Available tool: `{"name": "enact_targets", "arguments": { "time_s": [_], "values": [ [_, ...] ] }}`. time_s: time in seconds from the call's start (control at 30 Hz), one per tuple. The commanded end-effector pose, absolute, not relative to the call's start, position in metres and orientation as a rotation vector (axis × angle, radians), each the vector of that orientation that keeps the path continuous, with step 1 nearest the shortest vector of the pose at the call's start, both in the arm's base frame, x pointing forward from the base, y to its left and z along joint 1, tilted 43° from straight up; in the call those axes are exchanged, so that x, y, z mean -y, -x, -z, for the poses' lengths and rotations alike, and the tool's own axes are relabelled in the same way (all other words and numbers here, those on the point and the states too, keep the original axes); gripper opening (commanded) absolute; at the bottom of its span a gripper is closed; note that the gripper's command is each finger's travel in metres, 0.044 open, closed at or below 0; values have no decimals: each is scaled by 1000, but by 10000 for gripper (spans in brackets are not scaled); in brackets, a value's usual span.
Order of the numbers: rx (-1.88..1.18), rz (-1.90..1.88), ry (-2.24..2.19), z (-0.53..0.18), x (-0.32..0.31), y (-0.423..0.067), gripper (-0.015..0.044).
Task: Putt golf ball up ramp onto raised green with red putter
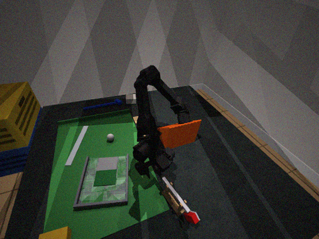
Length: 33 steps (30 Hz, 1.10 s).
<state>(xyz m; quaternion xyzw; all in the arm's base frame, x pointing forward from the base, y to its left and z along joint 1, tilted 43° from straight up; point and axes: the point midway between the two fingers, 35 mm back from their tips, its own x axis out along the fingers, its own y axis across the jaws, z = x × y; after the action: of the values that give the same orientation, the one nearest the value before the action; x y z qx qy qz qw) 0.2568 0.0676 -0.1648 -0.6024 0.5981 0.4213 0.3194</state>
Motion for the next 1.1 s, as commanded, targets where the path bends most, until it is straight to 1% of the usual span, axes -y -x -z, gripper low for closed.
{"name": "enact_targets", "arguments": {
  "time_s": [0.0,0.4,0.9,1.07],
  "values": [
    [-1584,-1113,1589,171,-61,-254,440],
    [-1584,-1113,1590,179,-53,-253,440],
    [-1578,-1107,1583,177,-55,-255,46],
    [-1578,-1107,1583,177,-55,-255,13]
  ]
}}
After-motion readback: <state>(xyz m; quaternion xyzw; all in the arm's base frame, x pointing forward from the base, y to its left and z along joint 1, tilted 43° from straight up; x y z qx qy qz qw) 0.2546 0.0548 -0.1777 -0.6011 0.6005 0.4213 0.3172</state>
